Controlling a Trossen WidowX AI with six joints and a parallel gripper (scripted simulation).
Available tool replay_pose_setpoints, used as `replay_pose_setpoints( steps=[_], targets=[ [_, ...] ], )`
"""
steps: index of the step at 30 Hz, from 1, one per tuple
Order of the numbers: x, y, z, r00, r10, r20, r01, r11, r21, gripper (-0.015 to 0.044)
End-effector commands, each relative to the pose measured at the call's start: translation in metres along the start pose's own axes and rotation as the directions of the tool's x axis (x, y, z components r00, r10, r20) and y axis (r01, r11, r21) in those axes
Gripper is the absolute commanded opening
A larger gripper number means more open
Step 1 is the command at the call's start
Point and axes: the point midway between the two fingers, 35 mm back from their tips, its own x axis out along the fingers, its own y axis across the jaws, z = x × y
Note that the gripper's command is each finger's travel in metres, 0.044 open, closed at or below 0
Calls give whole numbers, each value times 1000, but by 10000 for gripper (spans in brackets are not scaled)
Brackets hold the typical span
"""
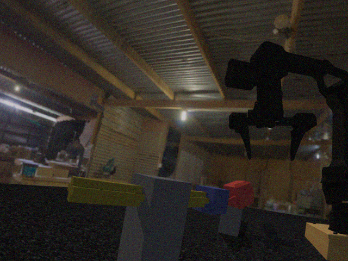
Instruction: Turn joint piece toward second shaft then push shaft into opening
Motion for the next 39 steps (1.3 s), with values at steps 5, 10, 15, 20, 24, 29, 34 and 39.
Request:
replay_pose_setpoints(
  steps=[5,10,15,20,24,29,34,39],
  targets=[
    [1,1,0,1000,-10,18,6,974,227,440],
    [3,2,0,999,-18,27,7,931,365,440],
    [4,2,-1,999,-26,36,5,868,496,440],
    [5,3,-1,998,-34,44,0,788,616,440],
    [6,3,-2,998,-40,51,-7,712,702,440],
    [7,3,-2,998,-42,54,-11,681,732,440],
    [13,5,-3,998,-44,55,-10,681,732,440],
    [35,9,-5,997,-50,58,-8,682,732,440]
  ],
)
